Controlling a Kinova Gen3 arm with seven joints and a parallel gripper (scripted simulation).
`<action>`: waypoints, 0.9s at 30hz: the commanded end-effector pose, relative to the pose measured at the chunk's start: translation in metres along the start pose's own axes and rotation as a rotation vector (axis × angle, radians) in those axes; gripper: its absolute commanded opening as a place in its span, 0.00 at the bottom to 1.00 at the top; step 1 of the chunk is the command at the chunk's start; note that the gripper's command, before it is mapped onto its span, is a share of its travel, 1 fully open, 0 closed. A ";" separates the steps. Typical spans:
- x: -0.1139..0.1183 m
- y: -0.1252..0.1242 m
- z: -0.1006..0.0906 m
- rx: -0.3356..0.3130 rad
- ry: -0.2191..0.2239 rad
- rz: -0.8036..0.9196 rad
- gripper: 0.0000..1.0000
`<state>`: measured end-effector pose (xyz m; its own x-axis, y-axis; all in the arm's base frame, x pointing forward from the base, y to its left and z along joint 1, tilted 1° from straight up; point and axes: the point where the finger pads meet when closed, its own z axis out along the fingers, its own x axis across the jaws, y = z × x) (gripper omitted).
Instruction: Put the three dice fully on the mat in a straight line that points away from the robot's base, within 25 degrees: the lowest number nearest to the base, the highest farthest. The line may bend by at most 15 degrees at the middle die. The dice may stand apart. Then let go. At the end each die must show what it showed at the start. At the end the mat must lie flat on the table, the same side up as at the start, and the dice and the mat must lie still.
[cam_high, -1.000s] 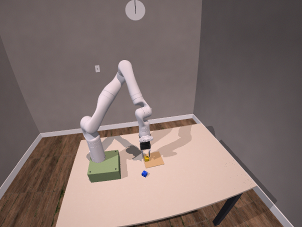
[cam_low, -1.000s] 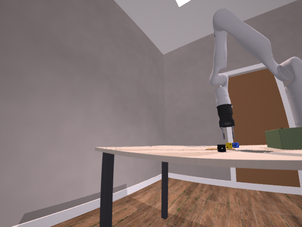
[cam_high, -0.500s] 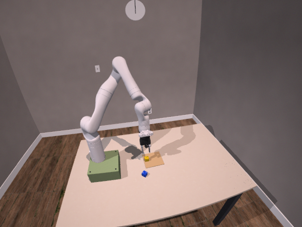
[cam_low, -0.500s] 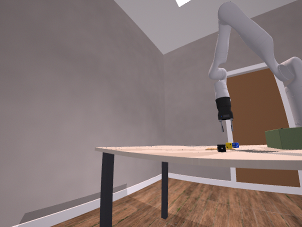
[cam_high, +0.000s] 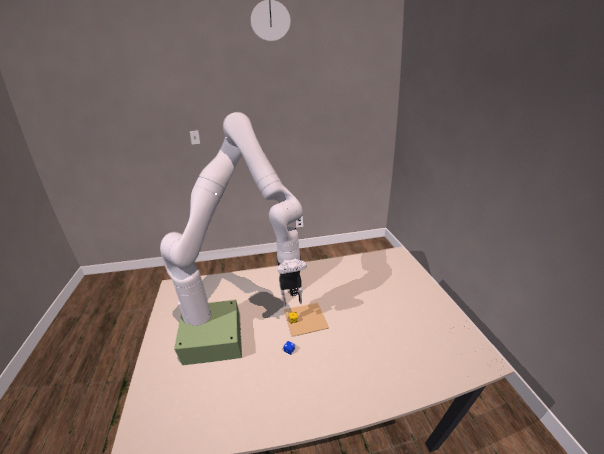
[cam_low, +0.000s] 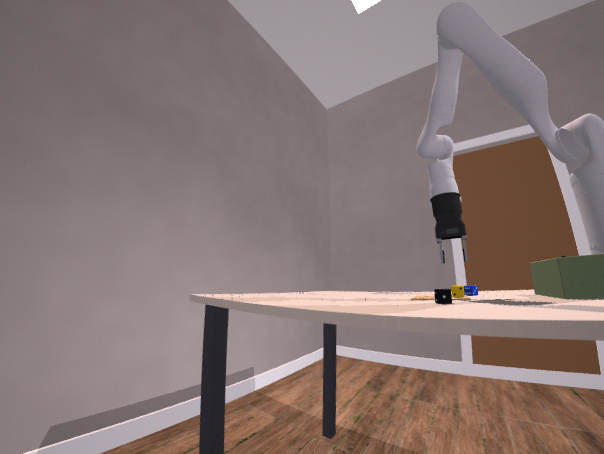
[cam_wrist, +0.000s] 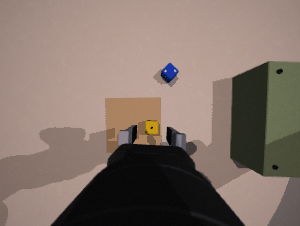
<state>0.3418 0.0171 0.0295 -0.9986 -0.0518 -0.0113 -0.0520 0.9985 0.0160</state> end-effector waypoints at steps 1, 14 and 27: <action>0.000 0.000 0.000 0.000 -0.001 0.000 1.00; 0.000 -0.001 0.000 -0.001 -0.001 -0.003 1.00; 0.001 -0.016 0.001 -0.001 0.002 -0.085 1.00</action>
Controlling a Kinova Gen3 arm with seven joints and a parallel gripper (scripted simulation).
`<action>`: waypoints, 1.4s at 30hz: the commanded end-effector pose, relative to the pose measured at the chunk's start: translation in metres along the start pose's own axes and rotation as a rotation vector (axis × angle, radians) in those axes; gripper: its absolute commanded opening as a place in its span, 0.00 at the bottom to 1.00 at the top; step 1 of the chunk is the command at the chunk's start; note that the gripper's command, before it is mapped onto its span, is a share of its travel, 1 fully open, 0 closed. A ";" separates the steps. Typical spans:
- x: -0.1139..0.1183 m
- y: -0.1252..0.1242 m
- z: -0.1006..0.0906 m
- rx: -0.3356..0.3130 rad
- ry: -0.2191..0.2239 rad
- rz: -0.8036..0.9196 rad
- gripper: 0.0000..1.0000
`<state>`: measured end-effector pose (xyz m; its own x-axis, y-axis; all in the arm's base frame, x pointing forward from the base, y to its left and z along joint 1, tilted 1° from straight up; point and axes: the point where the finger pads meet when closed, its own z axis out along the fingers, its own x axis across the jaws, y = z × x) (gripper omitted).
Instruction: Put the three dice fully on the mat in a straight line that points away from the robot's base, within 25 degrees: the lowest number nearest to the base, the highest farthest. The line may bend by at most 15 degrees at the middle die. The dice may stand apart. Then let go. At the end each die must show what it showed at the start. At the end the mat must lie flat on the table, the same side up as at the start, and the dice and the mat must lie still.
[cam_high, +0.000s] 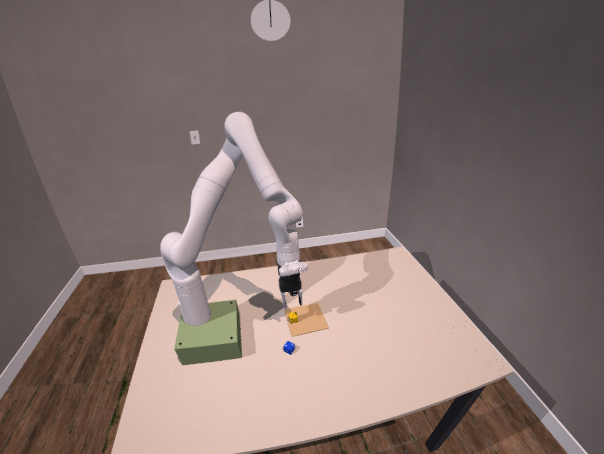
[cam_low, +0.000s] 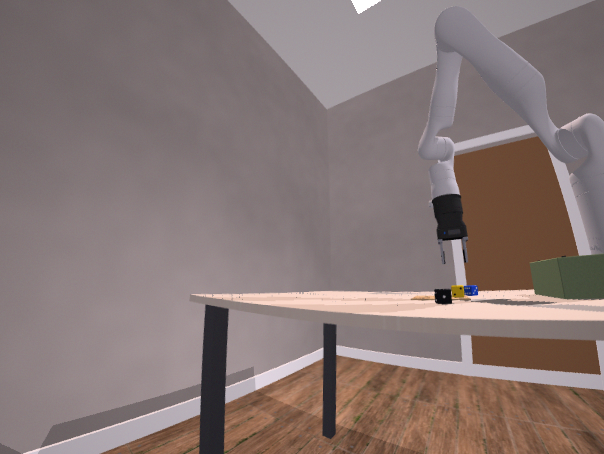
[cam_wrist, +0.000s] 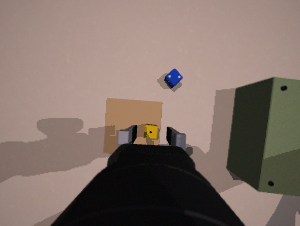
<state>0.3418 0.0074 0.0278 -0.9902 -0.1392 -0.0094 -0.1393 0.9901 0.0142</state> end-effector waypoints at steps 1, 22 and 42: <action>0.002 -0.009 0.000 -0.002 -0.001 -0.012 1.00; 0.023 -0.077 0.004 -0.005 0.002 -0.432 1.00; 0.044 -0.115 0.004 0.000 -0.004 -0.741 1.00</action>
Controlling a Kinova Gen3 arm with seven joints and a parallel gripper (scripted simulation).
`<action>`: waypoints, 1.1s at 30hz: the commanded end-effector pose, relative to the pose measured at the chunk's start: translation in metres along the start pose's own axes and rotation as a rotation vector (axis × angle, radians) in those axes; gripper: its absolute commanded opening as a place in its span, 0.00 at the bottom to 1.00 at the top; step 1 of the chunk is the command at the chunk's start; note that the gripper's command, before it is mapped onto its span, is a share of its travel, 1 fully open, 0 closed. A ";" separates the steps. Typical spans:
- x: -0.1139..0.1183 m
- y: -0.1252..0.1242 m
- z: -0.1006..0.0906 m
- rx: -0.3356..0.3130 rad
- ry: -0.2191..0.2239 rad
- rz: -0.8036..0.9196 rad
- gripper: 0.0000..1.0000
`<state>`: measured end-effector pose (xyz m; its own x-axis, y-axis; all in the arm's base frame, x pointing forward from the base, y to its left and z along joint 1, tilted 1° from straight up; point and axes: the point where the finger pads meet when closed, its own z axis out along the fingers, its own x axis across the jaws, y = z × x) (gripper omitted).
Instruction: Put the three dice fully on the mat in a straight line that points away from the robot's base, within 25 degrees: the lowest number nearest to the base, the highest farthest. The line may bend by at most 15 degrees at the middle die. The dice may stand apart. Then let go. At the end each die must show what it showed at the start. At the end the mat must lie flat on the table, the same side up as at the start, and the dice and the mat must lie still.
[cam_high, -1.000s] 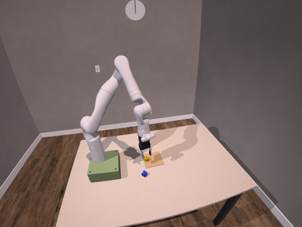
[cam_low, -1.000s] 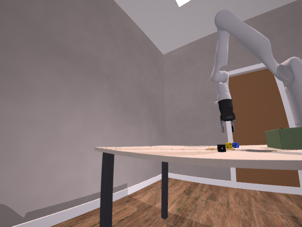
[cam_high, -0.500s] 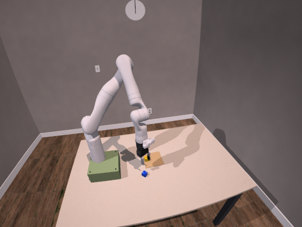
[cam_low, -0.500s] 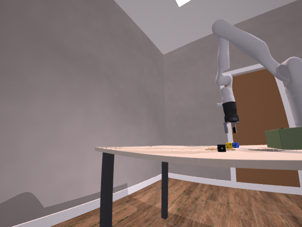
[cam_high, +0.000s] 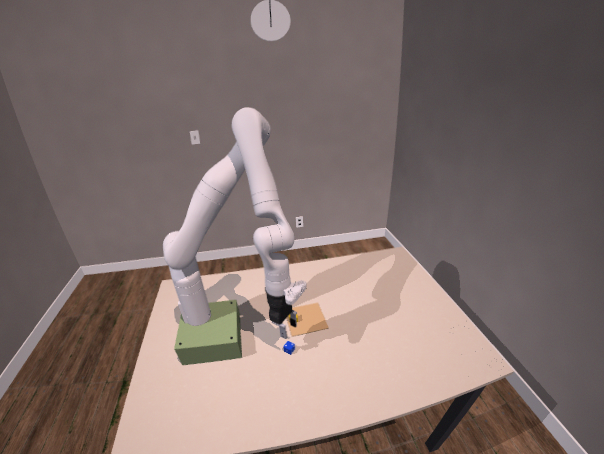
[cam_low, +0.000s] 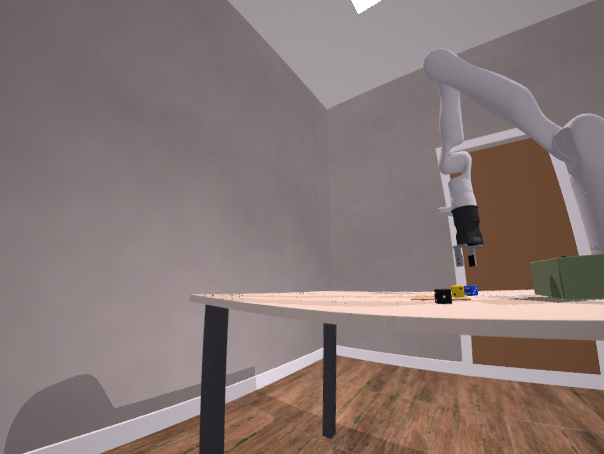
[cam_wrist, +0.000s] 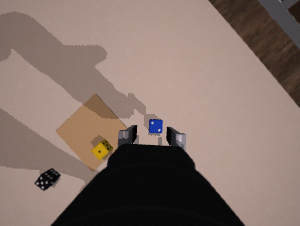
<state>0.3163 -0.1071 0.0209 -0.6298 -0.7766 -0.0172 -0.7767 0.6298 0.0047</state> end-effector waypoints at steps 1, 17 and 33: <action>0.006 -0.002 -0.001 0.002 -0.003 0.009 1.00; 0.009 -0.003 -0.001 0.003 -0.003 -0.018 0.87; 0.009 -0.003 -0.001 0.003 -0.003 -0.018 0.87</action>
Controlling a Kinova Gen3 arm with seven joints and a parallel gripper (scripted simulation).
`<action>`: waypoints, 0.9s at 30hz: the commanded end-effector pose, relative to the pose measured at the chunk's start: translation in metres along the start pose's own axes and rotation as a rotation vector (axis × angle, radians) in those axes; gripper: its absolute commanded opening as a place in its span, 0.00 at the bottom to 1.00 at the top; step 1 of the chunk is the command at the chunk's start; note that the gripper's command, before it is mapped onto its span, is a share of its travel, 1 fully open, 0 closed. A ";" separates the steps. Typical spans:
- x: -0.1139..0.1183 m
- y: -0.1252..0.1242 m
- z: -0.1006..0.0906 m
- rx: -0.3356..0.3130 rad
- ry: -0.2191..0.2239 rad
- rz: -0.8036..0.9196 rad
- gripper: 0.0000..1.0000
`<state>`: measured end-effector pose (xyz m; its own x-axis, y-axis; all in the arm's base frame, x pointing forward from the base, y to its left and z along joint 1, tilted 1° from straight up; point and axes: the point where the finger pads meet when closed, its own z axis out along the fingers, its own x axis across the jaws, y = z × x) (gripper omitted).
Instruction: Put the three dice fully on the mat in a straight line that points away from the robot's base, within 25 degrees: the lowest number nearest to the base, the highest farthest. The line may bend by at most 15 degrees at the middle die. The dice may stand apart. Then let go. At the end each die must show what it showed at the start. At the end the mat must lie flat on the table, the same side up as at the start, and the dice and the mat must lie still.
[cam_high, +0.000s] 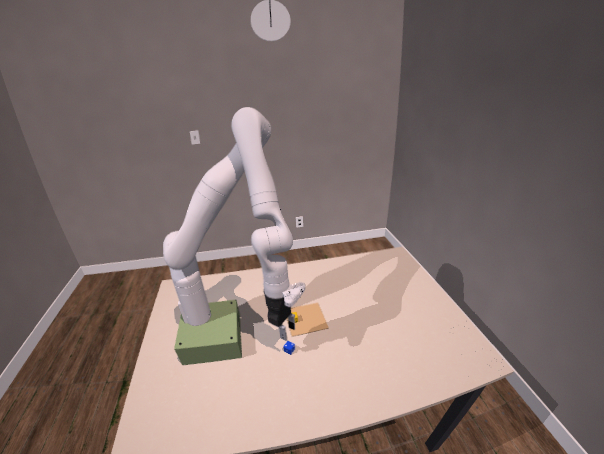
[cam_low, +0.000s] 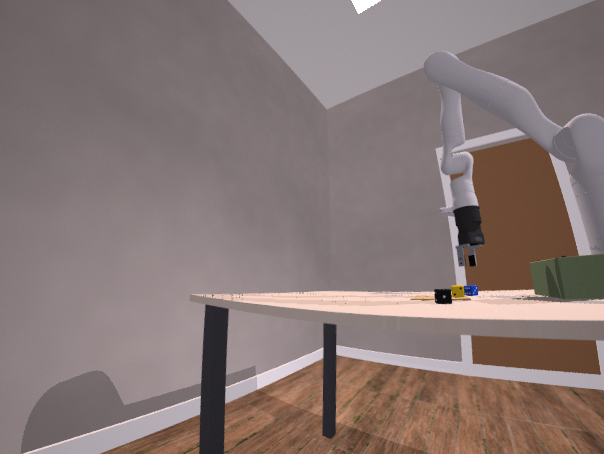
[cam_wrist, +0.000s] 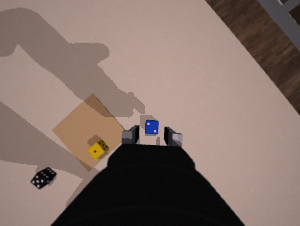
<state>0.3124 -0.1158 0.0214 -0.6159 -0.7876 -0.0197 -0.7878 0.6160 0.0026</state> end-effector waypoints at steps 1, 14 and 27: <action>0.000 0.000 0.000 0.001 -0.001 0.000 0.87; 0.000 0.000 0.000 0.001 -0.001 0.000 0.87; 0.000 0.000 0.003 0.001 -0.001 0.000 0.87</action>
<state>0.3135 -0.1152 0.0194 -0.6141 -0.7889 -0.0215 -0.7891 0.6143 0.0005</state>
